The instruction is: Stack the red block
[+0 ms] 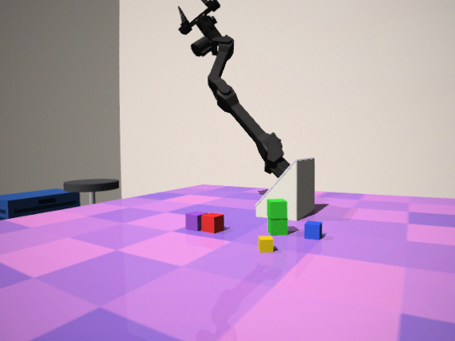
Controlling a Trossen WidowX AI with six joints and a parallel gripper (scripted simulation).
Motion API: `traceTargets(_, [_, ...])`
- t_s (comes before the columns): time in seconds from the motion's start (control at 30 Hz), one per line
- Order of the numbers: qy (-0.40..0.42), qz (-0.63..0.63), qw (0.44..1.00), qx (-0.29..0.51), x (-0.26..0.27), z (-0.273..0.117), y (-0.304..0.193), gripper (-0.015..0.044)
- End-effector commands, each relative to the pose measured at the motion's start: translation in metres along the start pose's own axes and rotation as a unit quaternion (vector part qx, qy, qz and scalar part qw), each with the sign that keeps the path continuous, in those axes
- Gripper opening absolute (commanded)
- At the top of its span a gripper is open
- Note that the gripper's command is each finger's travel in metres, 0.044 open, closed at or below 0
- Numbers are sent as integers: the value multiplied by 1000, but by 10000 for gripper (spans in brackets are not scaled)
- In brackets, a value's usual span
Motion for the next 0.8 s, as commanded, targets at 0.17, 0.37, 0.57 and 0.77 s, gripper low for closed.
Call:
traceTargets(0.17, [32,-63,997,-27,45,3,4,440])
traceTargets(0.37, [87,-149,984,-49,109,6,-8,440])
traceTargets(0.57, [155,-236,958,-55,176,7,-39,440])
traceTargets(0.77, [232,-311,921,-41,238,4,-90,440])
Point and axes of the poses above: the point midway between the two fingers, 35 mm back from their tips, its own z axis out along the fingers, its own x axis across the jaws, y = z × x, the point moved 3 cm from there along -z, back along the fingers, and after that the axes turned 14 degrees about -z, right-handed, at the moved point
